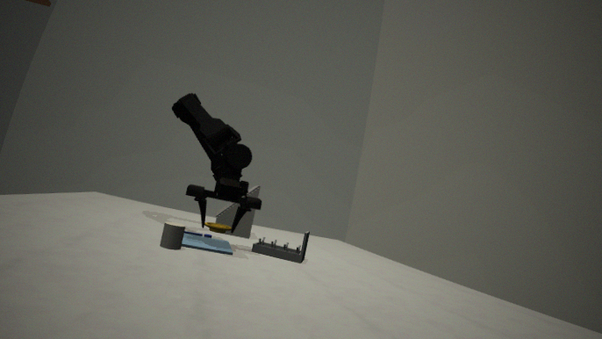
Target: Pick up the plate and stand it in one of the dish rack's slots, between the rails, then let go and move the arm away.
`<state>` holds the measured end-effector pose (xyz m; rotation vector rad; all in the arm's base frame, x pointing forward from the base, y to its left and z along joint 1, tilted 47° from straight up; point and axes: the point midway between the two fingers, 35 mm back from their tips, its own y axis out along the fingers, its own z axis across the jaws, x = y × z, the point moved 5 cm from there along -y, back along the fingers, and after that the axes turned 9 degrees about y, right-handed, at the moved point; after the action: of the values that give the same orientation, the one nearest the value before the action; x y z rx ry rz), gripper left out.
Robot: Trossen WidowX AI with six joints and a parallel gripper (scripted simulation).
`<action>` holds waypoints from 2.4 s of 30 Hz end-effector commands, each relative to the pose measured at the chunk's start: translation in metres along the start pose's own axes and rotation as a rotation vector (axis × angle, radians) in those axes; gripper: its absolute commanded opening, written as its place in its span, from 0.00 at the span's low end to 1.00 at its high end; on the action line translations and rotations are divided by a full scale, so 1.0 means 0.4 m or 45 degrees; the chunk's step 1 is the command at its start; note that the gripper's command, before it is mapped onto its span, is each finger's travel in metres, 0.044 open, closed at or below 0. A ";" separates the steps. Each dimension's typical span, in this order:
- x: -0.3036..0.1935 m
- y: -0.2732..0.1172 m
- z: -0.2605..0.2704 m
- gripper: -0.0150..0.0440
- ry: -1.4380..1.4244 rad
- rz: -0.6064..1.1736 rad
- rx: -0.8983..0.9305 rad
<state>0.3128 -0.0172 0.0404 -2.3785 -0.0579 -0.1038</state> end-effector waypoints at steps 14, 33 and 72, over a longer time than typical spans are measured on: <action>0.021 -0.224 0.016 0.25 0.010 -0.007 0.015; -0.046 -0.354 0.084 0.25 0.201 -0.007 0.006; -0.185 -0.186 0.185 0.25 0.057 0.353 0.415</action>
<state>0.2381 0.0914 0.0349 -2.0817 0.2642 -0.0700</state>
